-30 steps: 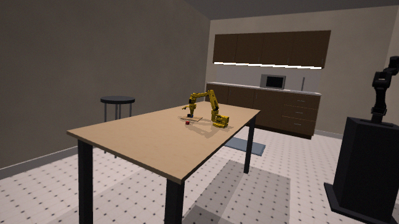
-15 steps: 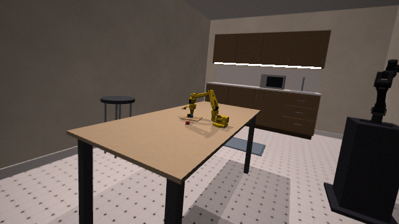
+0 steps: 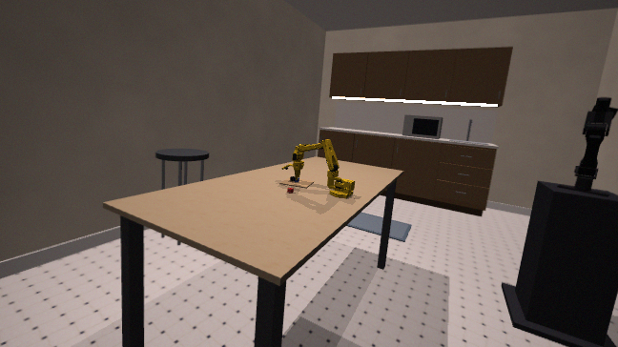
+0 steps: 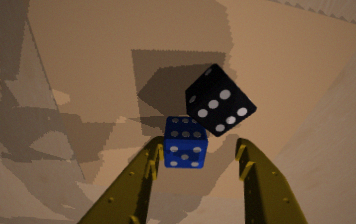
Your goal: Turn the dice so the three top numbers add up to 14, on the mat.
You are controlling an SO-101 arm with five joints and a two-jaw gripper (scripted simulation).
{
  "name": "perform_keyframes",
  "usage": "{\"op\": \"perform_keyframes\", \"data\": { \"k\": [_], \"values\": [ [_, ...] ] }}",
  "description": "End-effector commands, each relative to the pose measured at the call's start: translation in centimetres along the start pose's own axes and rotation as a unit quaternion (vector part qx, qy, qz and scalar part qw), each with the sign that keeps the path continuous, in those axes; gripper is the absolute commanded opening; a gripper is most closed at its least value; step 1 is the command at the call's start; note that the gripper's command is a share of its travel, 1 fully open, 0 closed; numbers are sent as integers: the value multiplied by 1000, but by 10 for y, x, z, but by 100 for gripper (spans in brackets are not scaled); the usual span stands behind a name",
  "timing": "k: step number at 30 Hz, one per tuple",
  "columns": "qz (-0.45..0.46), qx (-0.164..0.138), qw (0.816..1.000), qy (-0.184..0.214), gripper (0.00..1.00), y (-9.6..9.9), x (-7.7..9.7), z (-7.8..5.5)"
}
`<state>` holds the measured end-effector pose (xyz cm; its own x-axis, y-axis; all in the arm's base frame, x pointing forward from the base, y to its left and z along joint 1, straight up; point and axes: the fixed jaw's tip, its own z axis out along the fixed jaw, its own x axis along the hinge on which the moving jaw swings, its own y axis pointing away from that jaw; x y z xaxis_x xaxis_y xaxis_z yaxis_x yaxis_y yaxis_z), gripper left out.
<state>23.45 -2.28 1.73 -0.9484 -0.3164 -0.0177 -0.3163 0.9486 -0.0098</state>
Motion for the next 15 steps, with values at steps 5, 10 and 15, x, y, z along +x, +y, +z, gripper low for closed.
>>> {"op": "perform_keyframes", "data": {
  "k": [5, 10, 15],
  "values": [
    [9, 5, 1000, -11, 29, -3, -1, -3],
    [9, 5, 1000, -11, 29, -3, -1, -3],
    [9, 5, 1000, -11, 29, -3, -2, -5]
  ]
}}
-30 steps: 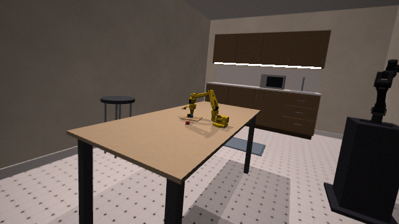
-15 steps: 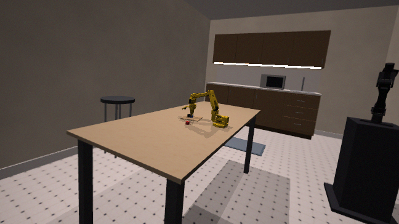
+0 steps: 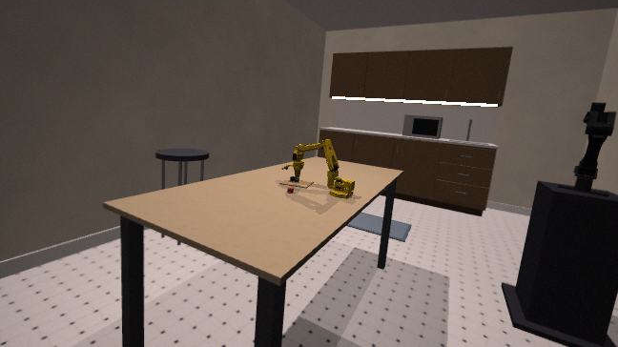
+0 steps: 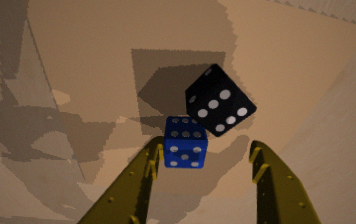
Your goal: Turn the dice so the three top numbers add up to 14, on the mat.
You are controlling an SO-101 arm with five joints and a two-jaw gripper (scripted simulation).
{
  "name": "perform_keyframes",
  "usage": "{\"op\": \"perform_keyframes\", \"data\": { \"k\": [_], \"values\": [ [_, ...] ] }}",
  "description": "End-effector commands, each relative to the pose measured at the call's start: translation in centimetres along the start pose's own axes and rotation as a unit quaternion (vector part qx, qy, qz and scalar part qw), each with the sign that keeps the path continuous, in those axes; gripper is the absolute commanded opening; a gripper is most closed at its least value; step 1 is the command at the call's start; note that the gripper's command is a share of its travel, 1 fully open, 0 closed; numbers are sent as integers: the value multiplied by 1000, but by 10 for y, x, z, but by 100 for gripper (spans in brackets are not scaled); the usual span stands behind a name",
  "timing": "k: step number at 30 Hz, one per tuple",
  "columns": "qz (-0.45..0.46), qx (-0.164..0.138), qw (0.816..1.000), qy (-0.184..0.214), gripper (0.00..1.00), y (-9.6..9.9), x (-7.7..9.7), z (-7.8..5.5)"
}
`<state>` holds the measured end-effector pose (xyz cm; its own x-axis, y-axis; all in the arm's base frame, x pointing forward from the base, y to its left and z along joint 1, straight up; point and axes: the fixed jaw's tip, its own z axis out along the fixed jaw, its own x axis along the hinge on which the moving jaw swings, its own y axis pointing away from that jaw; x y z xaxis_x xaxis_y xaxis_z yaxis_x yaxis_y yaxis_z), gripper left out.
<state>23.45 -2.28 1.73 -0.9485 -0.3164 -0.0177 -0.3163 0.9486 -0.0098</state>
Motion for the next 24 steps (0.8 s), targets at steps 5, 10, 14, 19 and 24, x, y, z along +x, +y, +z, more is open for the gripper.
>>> {"op": "perform_keyframes", "data": {
  "k": [5, 10, 14, 19, 24],
  "values": [
    [9, 6, 1000, -14, 29, -4, -3, -16],
    [9, 8, 1000, -18, 29, -4, -3, -33],
    [9, 9, 1000, -20, 29, -4, -3, -41],
    [10, 11, 1000, -23, 29, -3, -1, -56],
    [10, 13, 1000, -27, 29, -3, -1, -63]
  ]
}}
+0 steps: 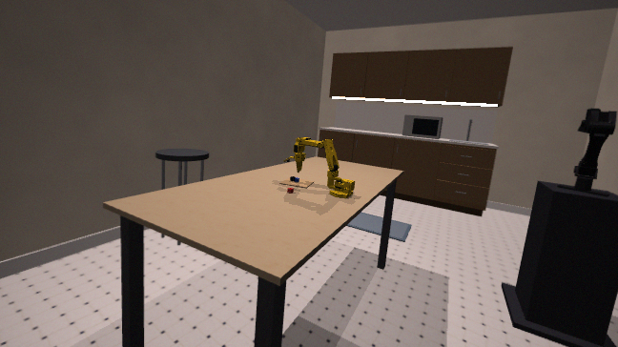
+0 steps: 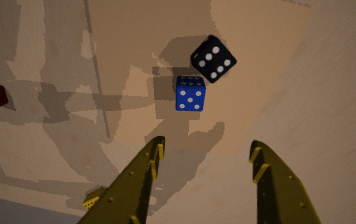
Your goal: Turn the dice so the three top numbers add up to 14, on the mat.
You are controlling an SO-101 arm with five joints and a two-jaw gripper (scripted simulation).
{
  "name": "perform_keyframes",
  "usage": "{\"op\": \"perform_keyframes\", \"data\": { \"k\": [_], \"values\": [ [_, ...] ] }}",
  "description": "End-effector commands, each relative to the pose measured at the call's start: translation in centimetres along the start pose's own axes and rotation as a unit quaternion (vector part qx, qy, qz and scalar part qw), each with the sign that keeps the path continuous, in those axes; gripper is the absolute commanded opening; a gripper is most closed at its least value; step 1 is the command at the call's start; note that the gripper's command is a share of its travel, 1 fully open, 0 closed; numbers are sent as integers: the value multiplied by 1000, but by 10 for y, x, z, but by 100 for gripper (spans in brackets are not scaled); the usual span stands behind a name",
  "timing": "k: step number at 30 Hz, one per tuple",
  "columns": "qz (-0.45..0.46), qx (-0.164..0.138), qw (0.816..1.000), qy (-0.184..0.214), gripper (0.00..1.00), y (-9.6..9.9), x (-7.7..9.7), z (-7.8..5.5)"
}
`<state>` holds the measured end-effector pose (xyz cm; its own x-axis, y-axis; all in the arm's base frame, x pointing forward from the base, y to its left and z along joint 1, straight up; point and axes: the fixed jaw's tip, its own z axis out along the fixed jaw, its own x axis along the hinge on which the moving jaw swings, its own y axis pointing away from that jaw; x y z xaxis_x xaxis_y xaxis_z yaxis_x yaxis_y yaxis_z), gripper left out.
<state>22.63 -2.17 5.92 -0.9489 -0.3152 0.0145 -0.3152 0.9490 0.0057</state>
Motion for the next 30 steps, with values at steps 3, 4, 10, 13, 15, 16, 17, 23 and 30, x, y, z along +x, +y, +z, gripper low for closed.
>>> {"op": "perform_keyframes", "data": {
  "k": [3, 4, 10, 13, 15, 16, 17, 23, 30],
  "values": [
    [9, 21, 999, -45, 29, -6, -7, -22],
    [9, 21, 999, -45, 29, -6, -7, -22],
    [9, 21, 999, -45, 29, -6, -7, -22],
    [9, 21, 999, -45, 29, -6, -7, -22],
    [9, 21, 999, -45, 29, -6, -7, -22],
    [9, 21, 999, -45, 29, -6, -7, -22],
    [9, 21, 999, -45, 29, -6, -7, -22],
    [9, 21, 999, -45, 29, -6, -7, -22],
    [13, 19, 999, -44, 29, -2, -9, -22]
  ]
}}
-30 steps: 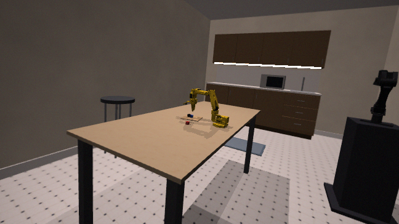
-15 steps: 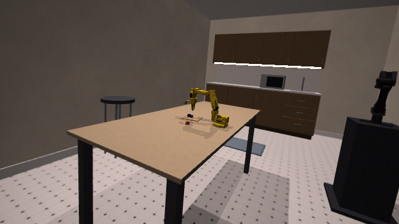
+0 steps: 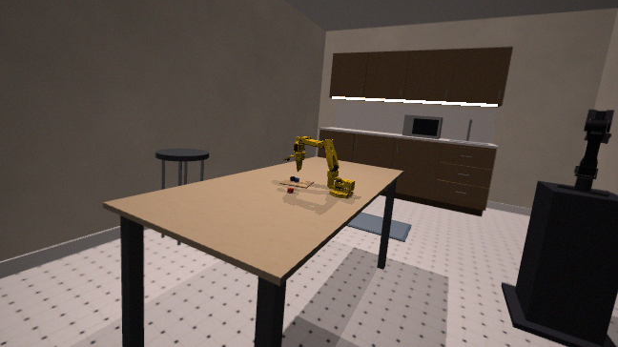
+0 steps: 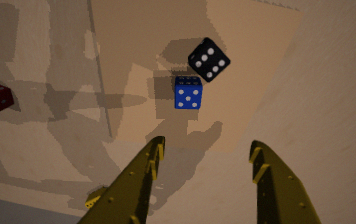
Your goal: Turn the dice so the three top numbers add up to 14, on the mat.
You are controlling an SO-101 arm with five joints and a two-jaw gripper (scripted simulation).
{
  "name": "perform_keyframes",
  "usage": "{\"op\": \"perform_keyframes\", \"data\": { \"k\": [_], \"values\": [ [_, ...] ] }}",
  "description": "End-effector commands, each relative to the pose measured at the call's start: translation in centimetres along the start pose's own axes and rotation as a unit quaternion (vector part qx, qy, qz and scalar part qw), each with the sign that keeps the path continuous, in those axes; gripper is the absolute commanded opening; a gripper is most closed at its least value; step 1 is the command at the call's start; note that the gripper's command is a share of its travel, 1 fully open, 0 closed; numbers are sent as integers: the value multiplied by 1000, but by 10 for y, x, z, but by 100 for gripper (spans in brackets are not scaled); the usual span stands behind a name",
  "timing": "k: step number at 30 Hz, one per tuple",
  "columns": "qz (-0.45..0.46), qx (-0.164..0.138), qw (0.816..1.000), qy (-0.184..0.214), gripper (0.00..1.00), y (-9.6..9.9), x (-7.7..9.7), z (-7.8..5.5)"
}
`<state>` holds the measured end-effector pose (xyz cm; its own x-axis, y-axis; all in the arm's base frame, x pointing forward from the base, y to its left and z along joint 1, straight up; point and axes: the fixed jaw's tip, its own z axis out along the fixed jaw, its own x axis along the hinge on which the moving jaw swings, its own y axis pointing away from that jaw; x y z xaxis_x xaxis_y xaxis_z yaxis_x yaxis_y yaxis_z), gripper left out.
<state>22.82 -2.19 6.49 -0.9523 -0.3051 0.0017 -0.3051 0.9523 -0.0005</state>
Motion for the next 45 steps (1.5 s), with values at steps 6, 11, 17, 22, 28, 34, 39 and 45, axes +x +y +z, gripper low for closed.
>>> {"op": "perform_keyframes", "data": {
  "k": [6, 11, 17, 22, 28, 34, 39, 45],
  "values": [
    [20, 12, 999, -35, 29, 12, -12, -14],
    [31, 10, 999, -35, 29, 22, -16, -13],
    [59, 4, 998, -34, 29, 52, -23, -11],
    [88, -1, 996, -31, 29, 82, -27, -8],
    [112, -5, 993, -29, 29, 107, -27, -6],
    [145, -9, 989, -25, 28, 142, -23, -3],
    [168, -11, 985, -22, 28, 165, -17, 0],
    [182, -12, 983, -20, 28, 179, -12, 1]
  ]
}}
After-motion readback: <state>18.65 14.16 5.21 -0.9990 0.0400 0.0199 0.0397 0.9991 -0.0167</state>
